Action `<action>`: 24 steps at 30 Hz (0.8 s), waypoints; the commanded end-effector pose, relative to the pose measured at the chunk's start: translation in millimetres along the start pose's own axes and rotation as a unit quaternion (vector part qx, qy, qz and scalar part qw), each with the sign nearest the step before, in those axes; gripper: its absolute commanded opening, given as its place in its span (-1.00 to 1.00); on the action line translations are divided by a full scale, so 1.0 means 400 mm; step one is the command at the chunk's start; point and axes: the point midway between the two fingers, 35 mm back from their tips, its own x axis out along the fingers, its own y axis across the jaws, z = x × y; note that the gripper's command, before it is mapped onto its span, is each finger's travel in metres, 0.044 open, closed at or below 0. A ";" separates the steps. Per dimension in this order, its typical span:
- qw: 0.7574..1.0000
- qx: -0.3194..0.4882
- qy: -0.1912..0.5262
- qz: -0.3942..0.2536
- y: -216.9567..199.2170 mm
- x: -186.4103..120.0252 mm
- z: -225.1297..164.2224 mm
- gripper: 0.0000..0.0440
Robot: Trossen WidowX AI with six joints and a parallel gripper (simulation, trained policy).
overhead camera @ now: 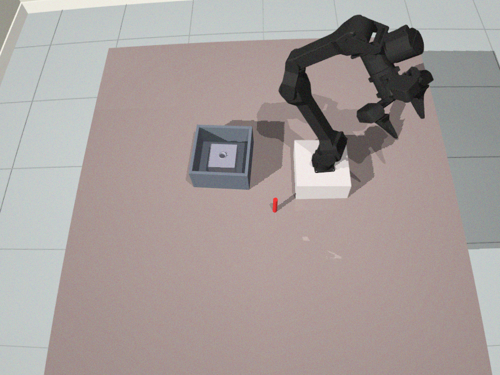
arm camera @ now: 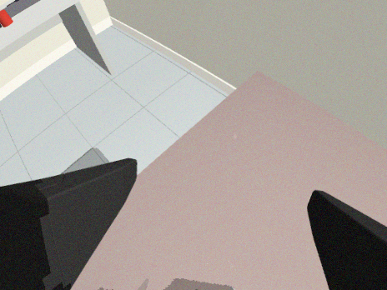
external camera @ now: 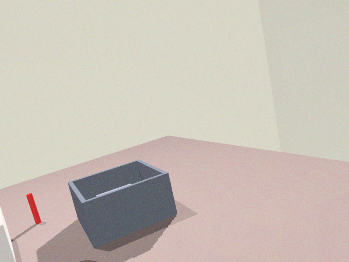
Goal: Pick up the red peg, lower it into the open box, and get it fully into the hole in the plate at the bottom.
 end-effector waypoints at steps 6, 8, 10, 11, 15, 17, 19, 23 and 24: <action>0.995 0.096 -0.010 -0.035 -0.031 0.020 0.019 1.00; 0.991 0.127 -0.008 -0.050 -0.044 0.033 0.021 1.00; 0.985 0.158 -0.005 -0.067 -0.058 0.046 0.021 1.00; 0.982 0.173 -0.003 -0.075 -0.066 0.054 0.021 1.00; 0.967 0.232 0.006 -0.110 -0.101 0.084 0.017 1.00; 0.957 0.260 0.011 -0.128 -0.120 0.100 0.013 1.00; 0.946 0.289 0.015 -0.145 -0.140 0.114 0.009 1.00; 0.921 0.345 0.024 -0.179 -0.184 0.142 -0.003 1.00; 0.914 0.359 0.026 -0.188 -0.195 0.148 -0.007 1.00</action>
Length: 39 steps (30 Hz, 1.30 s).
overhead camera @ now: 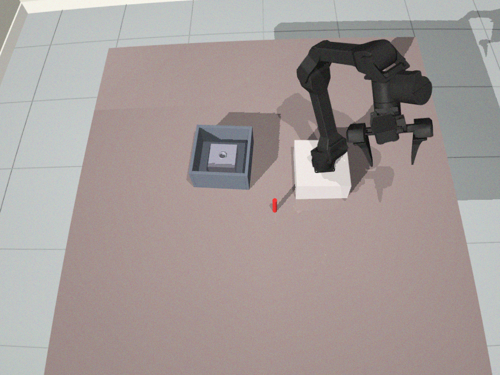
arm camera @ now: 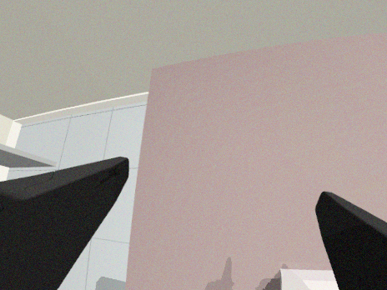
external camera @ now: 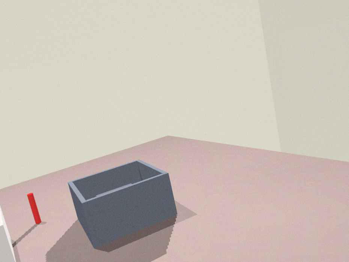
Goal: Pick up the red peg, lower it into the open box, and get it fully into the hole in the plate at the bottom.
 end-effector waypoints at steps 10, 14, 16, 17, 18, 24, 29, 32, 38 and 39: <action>0.977 0.182 0.024 -0.111 -0.121 0.121 0.034 1.00; 0.959 0.241 0.031 -0.145 -0.172 0.153 0.039 1.00; 0.948 0.270 0.035 -0.162 -0.199 0.168 0.040 1.00; 0.943 0.285 0.036 -0.170 -0.213 0.175 0.040 1.00; 0.937 0.299 0.038 -0.178 -0.227 0.182 0.040 1.00; 0.895 0.384 0.049 -0.223 -0.313 0.219 0.031 1.00; 0.852 0.452 0.058 -0.257 -0.386 0.243 0.015 1.00; 0.823 0.492 0.064 -0.276 -0.430 0.254 0.001 1.00; 0.759 0.566 0.077 -0.312 -0.514 0.274 -0.039 1.00; 0.748 0.578 0.080 -0.317 -0.528 0.277 -0.046 1.00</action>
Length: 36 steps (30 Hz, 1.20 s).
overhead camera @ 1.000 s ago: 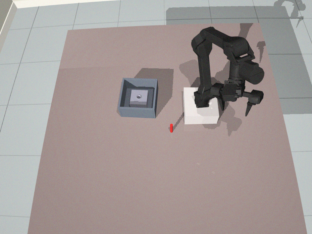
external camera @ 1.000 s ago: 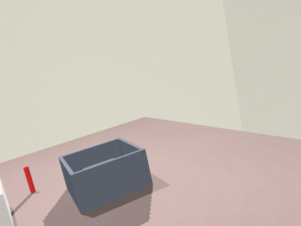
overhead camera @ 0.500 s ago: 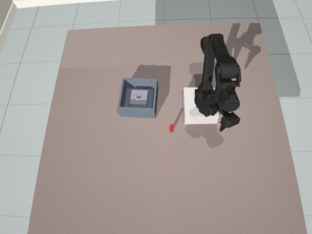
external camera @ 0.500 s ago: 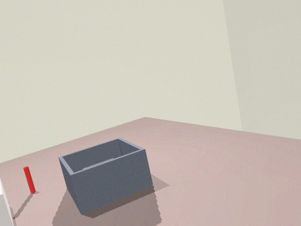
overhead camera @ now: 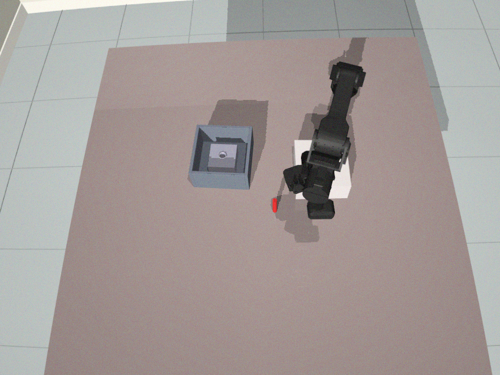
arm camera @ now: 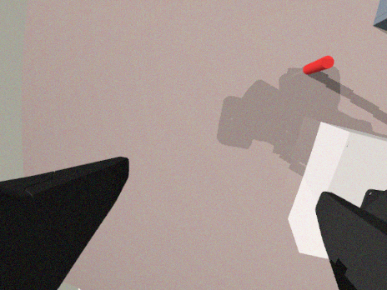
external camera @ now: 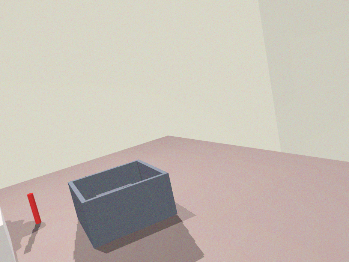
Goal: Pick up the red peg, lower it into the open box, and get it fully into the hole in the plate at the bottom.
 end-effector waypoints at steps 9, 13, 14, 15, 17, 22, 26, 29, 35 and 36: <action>0.981 0.167 0.037 -0.092 -0.096 0.128 0.083 1.00; 0.968 0.215 0.047 -0.121 -0.133 0.170 0.104 1.00; 0.964 0.226 0.049 -0.128 -0.141 0.180 0.108 1.00; 0.961 0.236 0.051 -0.134 -0.150 0.190 0.112 1.00; 0.954 0.255 0.055 -0.146 -0.166 0.210 0.119 1.00; 0.940 0.290 0.062 -0.171 -0.199 0.258 0.132 1.00; 0.931 0.308 0.065 -0.185 -0.219 0.296 0.140 1.00; 0.927 0.316 0.066 -0.192 -0.230 0.324 0.146 1.00; 0.922 0.325 0.064 -0.198 -0.246 0.380 0.158 1.00; 0.922 0.326 0.063 -0.198 -0.248 0.390 0.160 0.99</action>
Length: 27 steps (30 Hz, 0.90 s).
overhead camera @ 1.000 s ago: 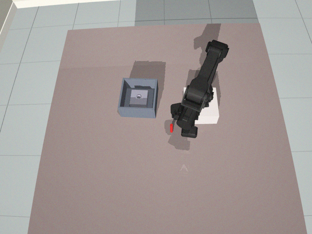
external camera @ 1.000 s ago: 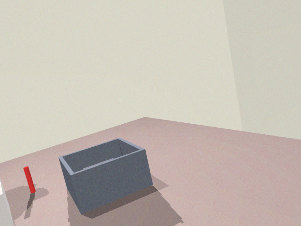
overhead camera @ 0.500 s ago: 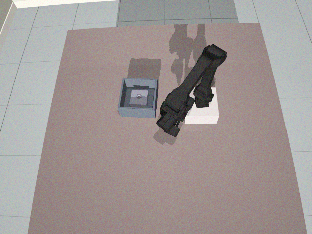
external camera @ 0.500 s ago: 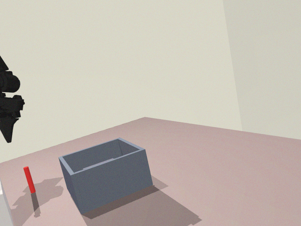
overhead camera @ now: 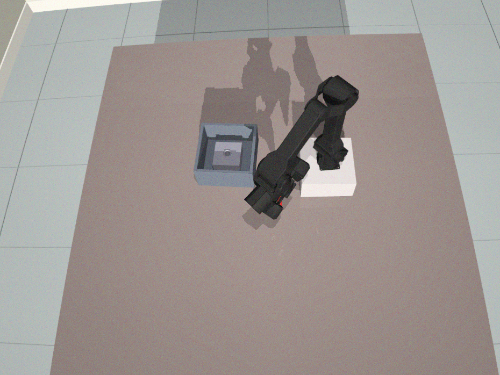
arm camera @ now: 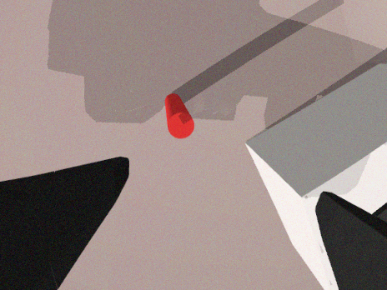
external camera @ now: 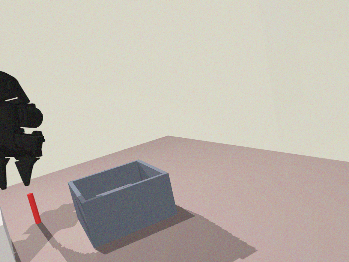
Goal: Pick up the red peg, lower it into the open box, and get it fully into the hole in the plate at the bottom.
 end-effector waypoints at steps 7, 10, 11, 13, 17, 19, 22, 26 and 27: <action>1.000 0.007 -0.012 0.001 0.029 0.093 0.024 0.99; 1.000 0.006 -0.018 0.005 0.039 0.125 0.031 0.99; 1.000 0.006 -0.020 0.007 0.042 0.135 0.033 0.99; 1.000 0.004 -0.024 0.009 0.048 0.153 0.037 0.99; 1.000 -0.002 -0.028 0.010 0.053 0.184 0.042 0.85; 1.000 -0.003 -0.028 0.009 0.054 0.200 0.042 0.63; 1.000 -0.005 -0.027 0.005 0.054 0.221 0.042 0.27; 1.000 -0.007 -0.025 -0.005 0.052 0.242 0.041 -0.20; 1.000 -0.007 -0.024 -0.008 0.051 0.245 0.040 -0.32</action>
